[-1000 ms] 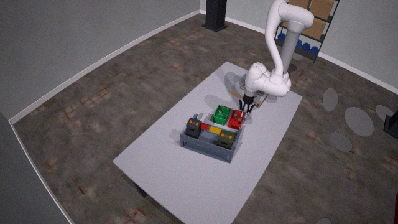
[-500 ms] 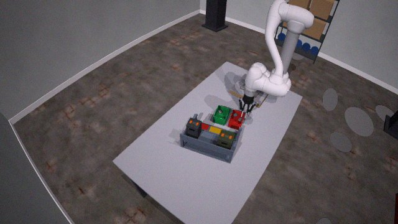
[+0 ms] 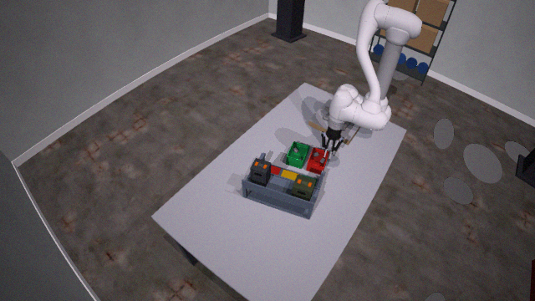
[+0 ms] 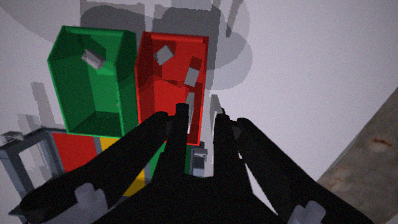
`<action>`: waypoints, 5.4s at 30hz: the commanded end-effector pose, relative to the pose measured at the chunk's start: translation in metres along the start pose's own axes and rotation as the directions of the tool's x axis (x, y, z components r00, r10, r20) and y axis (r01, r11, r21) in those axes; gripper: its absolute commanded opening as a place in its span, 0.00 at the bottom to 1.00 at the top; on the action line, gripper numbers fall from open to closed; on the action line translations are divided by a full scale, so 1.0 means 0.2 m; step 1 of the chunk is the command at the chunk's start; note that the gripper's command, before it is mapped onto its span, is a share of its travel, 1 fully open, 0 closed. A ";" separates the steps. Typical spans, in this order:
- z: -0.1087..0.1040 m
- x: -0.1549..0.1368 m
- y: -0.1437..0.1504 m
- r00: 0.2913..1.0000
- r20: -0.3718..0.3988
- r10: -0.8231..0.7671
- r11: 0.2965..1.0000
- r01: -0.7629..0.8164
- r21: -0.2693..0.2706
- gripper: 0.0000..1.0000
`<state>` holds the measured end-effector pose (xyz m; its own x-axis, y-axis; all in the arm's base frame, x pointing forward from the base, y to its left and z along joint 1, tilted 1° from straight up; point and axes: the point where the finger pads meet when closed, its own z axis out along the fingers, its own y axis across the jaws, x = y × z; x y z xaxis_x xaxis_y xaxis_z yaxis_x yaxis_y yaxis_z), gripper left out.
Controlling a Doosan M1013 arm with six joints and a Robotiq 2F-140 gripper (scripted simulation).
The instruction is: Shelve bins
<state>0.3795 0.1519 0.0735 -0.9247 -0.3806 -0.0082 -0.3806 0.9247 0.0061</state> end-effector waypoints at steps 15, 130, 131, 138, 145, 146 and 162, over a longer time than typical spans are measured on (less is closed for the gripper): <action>0.06 0.00 0.00 1.000 0.000 0.000 1.000 0.000 0.000 0.24; 0.21 0.00 0.00 1.000 0.000 0.000 1.000 0.000 0.000 0.10; 0.21 0.00 0.00 1.000 0.000 0.000 1.000 0.000 0.000 0.10; 0.20 0.00 0.00 1.000 0.000 0.000 1.000 0.000 0.000 0.10; 0.19 0.00 0.00 1.000 0.000 0.000 1.000 0.000 0.000 0.10; 0.19 0.00 0.00 1.000 0.000 0.000 1.000 0.000 0.000 0.10; 0.14 0.00 0.00 1.000 0.000 0.000 1.000 0.000 0.000 0.10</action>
<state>0.3794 0.1521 0.0445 -0.9247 -0.3806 -0.0079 -0.3806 0.9247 0.0061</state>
